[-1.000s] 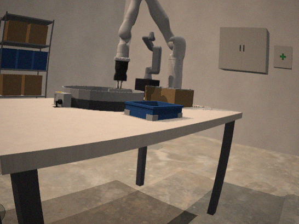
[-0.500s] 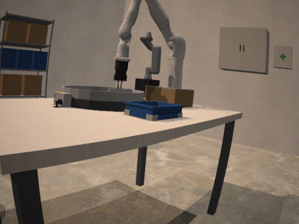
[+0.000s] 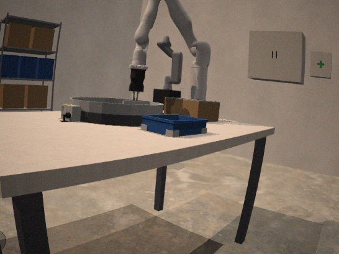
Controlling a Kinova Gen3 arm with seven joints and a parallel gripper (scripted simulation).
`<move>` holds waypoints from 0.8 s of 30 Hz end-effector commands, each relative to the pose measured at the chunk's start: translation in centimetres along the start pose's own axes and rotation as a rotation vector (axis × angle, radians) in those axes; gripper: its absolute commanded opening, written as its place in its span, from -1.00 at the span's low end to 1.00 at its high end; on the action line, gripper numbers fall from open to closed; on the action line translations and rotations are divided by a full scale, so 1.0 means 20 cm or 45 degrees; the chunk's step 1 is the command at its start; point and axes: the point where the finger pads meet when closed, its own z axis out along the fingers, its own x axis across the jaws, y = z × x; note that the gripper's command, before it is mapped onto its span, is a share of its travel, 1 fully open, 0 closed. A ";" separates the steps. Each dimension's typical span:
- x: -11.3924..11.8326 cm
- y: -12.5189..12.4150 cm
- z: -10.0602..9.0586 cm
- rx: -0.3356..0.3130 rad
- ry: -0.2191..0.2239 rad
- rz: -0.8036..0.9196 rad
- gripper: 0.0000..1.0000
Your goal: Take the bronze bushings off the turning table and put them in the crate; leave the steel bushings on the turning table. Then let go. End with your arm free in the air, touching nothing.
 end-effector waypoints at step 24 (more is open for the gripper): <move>0.02 0.00 0.00 0.000 -0.001 0.000 -1.00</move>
